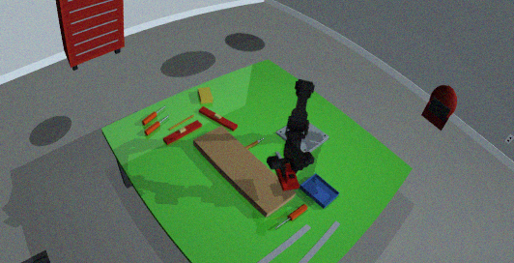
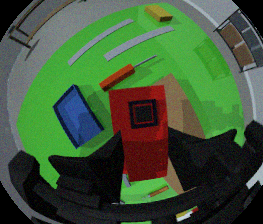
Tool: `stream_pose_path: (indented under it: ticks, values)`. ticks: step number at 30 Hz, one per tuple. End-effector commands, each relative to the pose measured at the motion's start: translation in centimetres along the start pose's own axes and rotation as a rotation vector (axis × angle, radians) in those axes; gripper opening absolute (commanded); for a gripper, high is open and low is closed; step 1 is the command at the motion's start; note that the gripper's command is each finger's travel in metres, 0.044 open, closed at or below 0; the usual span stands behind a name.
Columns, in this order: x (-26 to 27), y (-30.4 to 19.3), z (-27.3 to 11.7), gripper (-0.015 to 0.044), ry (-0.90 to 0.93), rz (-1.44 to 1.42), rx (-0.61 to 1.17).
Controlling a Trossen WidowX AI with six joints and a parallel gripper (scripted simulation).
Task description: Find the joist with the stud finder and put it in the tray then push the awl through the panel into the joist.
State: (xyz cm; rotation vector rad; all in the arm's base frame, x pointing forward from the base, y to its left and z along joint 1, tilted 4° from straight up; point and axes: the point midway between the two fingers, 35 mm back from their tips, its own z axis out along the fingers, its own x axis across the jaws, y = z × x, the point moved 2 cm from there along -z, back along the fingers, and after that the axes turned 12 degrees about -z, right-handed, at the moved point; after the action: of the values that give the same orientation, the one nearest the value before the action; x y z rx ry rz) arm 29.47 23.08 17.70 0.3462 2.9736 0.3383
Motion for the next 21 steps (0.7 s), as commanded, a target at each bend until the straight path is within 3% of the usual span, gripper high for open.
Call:
stream_pose_path:
  ticks: [1, 21]
  values:
    - [2.6, 1.6, 0.5, 0.0, 0.025, -0.072, -0.009]
    - [14.9, 5.8, 2.1, 0.0, 0.12, -0.4, -0.023]
